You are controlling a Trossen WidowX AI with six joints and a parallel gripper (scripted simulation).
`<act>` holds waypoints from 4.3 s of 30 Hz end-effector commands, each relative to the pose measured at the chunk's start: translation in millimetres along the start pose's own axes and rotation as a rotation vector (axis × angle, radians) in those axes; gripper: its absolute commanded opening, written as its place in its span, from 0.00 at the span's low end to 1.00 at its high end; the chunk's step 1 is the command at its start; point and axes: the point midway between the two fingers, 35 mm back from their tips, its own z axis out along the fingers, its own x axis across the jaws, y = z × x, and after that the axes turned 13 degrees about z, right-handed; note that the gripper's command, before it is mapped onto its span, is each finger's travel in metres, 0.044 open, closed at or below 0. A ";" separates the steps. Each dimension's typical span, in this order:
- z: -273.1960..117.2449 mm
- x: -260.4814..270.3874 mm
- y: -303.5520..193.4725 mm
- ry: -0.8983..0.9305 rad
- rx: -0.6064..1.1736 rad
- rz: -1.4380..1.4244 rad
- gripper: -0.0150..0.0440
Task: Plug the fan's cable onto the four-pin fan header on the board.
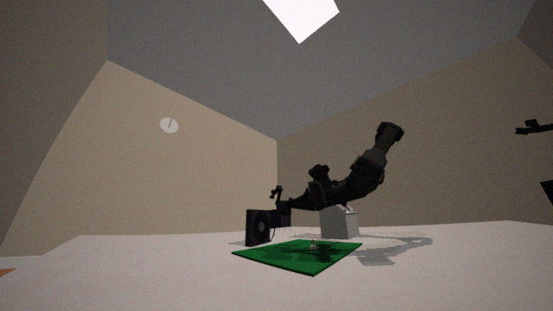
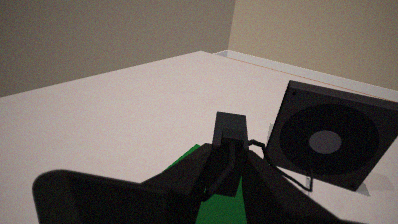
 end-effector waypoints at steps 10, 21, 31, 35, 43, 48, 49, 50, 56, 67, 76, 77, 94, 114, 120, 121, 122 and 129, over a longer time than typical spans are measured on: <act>-0.5 1.1 5.1 -0.003 0.003 -0.002 0.25; -1.1 1.4 6.4 -0.002 0.003 -0.001 0.25; -2.3 -0.2 -2.4 0.000 0.003 0.001 0.25; -2.8 -1.0 -6.3 0.000 0.003 0.001 0.25; -3.7 -2.6 -13.8 -0.001 0.003 0.001 0.25; -4.3 -3.6 -18.5 -0.001 0.004 0.001 0.25; -4.4 -3.8 -19.4 -0.001 0.004 0.001 0.25; -4.4 -4.0 -20.3 -0.001 0.004 0.001 0.25; -3.8 -5.2 -25.8 -0.001 0.004 0.001 0.25; -2.0 -7.4 -35.6 -0.001 0.004 0.001 0.25; -0.5 -9.1 -43.5 -0.001 0.005 0.001 0.25; -0.3 -9.3 -44.4 -0.001 0.005 0.001 0.25; 2.5 -12.7 -59.3 -0.002 0.005 0.001 0.25; 5.9 -16.7 -76.7 -0.002 0.006 0.001 0.25; 6.9 -17.9 -81.9 -0.002 0.006 0.001 0.25; 7.0 -18.1 -82.7 -0.002 0.006 0.001 0.25; 7.2 -18.3 -83.6 -0.002 0.006 0.001 0.25; 8.4 -19.7 -89.7 -0.003 0.006 0.001 0.25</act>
